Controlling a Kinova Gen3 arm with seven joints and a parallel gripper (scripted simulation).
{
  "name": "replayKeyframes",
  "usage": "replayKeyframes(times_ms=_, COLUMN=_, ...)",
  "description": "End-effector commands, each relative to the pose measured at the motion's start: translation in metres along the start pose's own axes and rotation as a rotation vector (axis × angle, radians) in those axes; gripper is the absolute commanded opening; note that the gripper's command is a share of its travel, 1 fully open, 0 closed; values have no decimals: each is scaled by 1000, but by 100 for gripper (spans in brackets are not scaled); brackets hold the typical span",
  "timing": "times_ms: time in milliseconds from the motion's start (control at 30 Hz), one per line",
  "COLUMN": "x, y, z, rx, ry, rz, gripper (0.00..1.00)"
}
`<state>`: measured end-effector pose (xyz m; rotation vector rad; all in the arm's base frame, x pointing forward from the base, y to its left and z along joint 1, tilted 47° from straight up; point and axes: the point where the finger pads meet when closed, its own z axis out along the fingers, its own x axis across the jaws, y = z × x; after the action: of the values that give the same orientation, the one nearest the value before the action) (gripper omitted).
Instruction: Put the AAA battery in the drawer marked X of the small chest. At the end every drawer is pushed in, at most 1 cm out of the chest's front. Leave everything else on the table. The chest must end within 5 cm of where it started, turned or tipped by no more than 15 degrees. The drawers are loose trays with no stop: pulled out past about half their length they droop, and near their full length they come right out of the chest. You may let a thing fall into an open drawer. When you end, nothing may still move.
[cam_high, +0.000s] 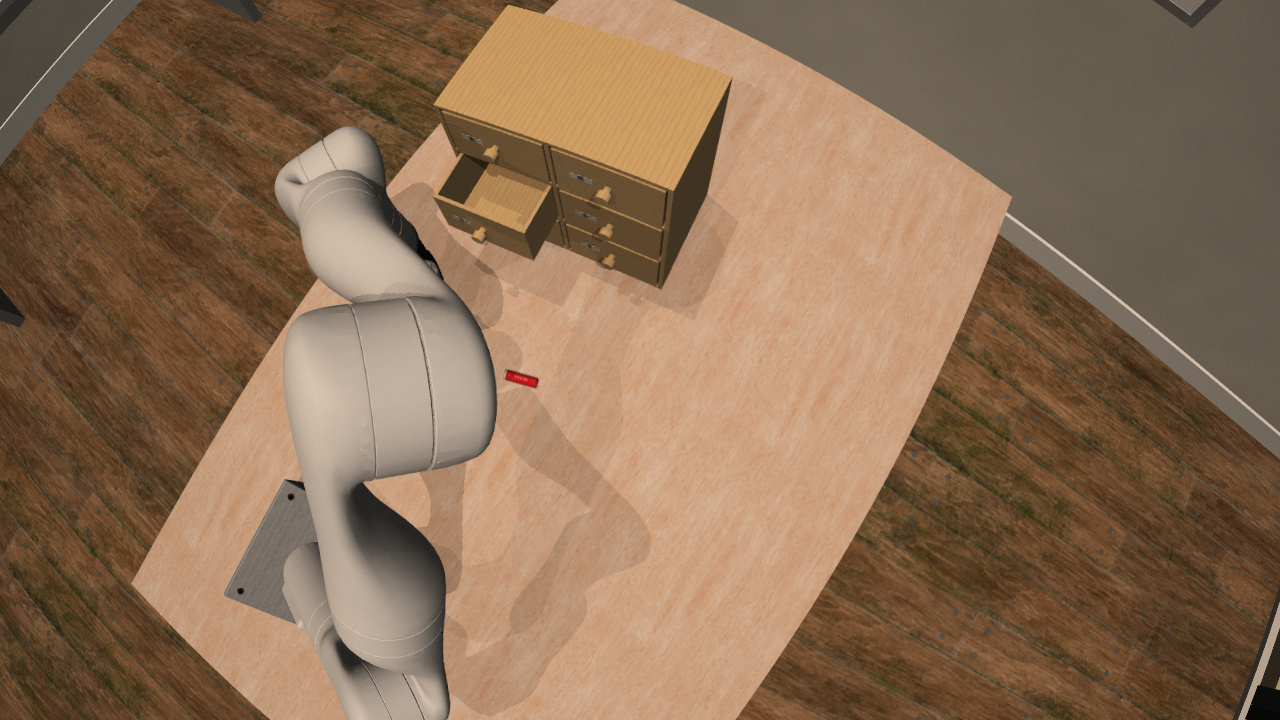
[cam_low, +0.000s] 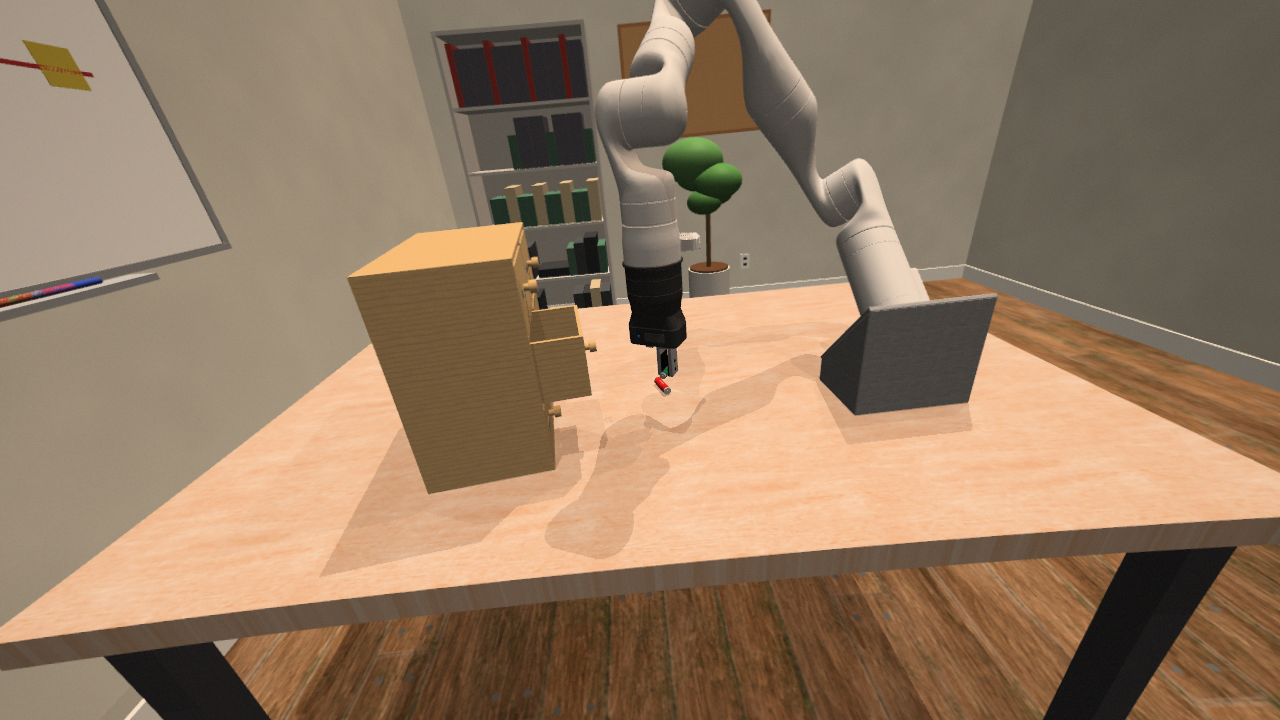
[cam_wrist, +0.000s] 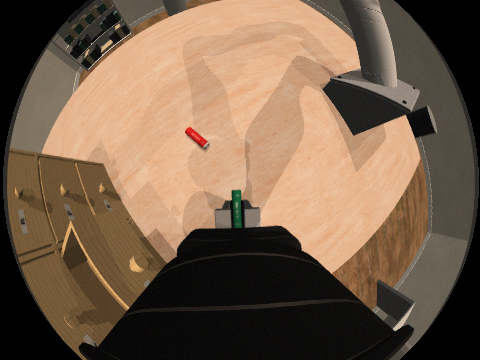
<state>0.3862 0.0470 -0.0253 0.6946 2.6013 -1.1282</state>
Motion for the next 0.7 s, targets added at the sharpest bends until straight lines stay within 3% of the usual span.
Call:
replayKeyframes(times_ms=0, x=-3, y=-1, z=-2, rx=-4, ry=-3, rz=47, gripper=24)
replayKeyframes(times_ms=667, x=-19, y=-13, z=-2, rx=-5, ry=-3, rz=414, gripper=24)
